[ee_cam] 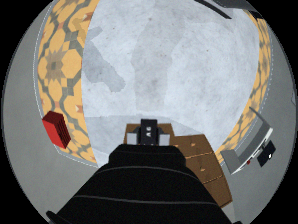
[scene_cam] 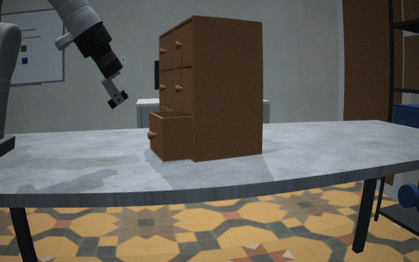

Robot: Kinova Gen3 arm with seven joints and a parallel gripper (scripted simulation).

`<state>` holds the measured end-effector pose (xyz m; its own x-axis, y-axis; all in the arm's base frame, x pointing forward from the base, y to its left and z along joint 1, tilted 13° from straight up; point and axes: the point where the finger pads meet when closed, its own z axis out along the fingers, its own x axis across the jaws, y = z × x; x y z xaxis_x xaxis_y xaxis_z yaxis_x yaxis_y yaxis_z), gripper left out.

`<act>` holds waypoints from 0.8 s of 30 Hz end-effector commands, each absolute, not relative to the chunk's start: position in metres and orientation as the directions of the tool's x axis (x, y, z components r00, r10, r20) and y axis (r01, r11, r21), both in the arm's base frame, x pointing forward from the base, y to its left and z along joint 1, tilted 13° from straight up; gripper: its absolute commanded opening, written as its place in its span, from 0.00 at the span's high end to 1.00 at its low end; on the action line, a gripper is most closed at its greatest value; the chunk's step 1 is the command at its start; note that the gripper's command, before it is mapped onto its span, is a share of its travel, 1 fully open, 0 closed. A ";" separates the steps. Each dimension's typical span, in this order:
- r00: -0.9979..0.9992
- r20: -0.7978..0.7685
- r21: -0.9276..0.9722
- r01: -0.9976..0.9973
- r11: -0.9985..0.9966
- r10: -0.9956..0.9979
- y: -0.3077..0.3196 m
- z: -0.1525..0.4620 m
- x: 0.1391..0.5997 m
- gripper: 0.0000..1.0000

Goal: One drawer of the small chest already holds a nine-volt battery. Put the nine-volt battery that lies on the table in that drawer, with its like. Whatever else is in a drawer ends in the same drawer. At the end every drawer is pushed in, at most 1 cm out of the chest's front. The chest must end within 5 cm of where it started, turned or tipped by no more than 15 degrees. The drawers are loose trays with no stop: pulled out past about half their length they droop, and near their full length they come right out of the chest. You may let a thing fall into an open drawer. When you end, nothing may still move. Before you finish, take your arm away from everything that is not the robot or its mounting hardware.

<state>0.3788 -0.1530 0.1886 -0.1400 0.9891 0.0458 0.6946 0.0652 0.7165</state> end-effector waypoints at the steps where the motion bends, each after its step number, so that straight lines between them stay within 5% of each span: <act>1: -0.125 -0.026 0.872 0.483 0.084 0.992 -0.178 0.178 0.365 0.49; 24: -0.124 -0.026 0.986 0.160 0.046 0.992 -0.178 0.175 0.363 0.49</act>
<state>0.3622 -0.1850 0.1742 -0.1461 0.9845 -0.0970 0.2329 0.1295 0.9638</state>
